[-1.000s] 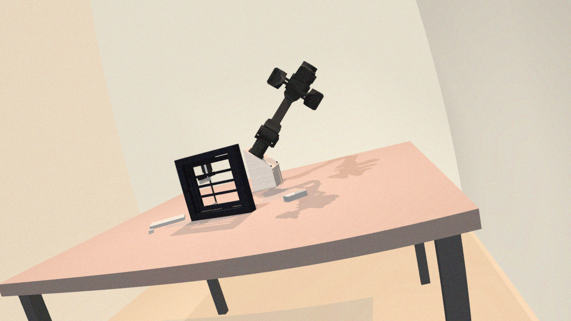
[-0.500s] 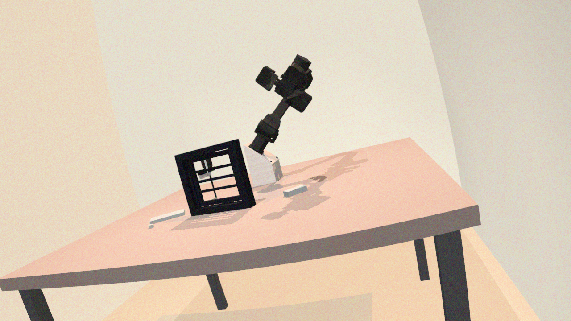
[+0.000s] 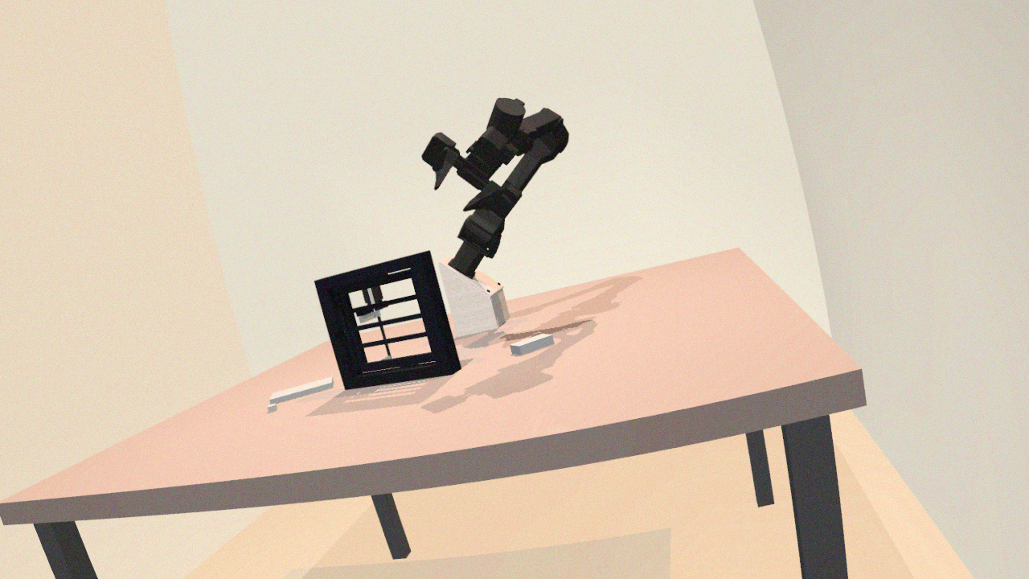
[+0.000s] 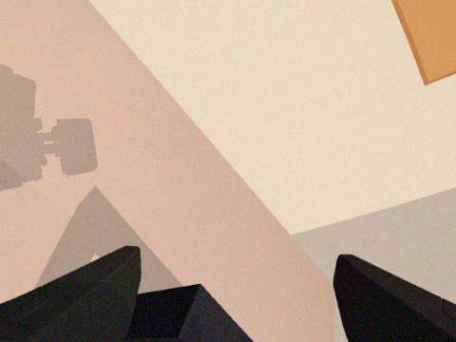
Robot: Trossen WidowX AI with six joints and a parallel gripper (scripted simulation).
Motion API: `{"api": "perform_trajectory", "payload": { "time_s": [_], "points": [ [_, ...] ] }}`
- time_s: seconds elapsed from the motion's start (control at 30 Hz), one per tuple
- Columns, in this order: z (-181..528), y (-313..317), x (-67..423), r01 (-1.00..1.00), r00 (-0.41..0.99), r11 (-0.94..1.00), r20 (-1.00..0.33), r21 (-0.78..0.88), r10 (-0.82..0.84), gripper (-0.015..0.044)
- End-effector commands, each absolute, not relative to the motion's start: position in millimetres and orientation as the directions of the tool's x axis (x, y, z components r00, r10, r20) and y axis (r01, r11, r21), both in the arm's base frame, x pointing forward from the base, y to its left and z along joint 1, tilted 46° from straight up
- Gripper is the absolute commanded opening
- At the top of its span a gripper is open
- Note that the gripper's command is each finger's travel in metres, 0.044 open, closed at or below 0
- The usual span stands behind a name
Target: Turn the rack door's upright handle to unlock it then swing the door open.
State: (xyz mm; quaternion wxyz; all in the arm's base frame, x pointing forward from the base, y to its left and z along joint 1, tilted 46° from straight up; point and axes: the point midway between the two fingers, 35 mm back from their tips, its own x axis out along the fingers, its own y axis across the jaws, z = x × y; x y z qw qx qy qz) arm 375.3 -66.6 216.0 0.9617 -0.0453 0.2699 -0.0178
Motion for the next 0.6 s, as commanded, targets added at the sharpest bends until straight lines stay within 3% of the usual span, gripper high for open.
{"api": "perform_trajectory", "payload": {
  "time_s": [0.0,0.57],
  "points": [
    [199,-77,379,-0.001,0.809,0.996,-0.585,-0.086,-0.05,0.028],
    [129,-119,374,-0.021,0.548,0.997,-0.833,0.067,0.068,0.028]
  ]
}}
